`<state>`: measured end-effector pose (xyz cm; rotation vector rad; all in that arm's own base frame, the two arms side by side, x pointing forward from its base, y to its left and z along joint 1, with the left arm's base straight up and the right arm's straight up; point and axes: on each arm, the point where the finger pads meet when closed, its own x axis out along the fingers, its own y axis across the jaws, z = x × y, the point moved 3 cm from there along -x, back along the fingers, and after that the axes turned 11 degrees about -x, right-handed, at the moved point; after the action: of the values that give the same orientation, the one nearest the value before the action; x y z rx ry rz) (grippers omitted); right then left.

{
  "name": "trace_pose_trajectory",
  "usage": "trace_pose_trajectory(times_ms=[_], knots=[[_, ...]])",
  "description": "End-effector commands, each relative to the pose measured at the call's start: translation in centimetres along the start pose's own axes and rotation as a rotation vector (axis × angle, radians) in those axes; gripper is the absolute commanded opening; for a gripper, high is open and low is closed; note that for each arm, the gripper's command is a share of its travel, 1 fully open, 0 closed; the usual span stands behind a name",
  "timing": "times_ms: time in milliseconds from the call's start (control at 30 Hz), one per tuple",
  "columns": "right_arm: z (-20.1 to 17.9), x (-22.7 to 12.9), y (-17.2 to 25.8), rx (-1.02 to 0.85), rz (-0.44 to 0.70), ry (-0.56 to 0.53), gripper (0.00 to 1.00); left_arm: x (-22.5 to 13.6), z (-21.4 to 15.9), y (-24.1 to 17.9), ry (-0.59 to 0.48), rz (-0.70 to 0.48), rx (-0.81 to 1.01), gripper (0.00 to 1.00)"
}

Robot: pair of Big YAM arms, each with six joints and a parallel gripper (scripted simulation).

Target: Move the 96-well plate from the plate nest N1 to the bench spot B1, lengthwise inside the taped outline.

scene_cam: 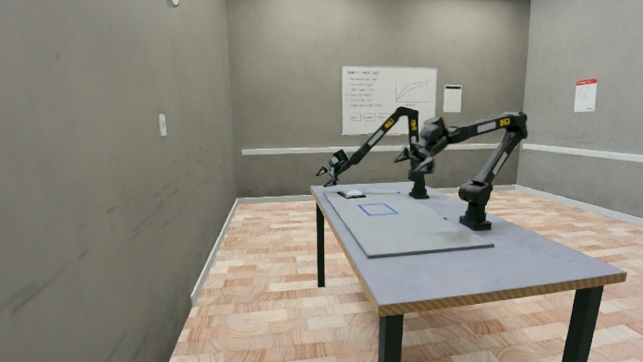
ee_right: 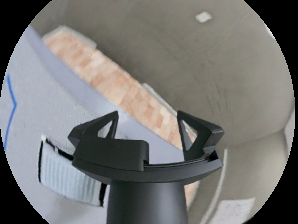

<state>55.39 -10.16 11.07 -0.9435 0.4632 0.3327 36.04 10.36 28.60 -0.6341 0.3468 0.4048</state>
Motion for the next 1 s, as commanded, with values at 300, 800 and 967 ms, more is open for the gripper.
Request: trace_pose_trajectory(times_ms=[300,800,967], knots=[[2.4,-4.1,0.8,-0.549,0.423,0.176,1.00,0.6,-13.2,-18.3,0.100,-0.518,0.391,1.00],[0.2,-10.4,10.3,-0.881,1.027,0.147,1.00,-12.4,-33.4,-27.8,0.205,-1.075,0.683,1.00],[0.0,-10.9,10.9,-0.872,1.060,0.155,1.00,-15.2,-35.2,-29.3,0.200,-1.162,0.696,1.00]])
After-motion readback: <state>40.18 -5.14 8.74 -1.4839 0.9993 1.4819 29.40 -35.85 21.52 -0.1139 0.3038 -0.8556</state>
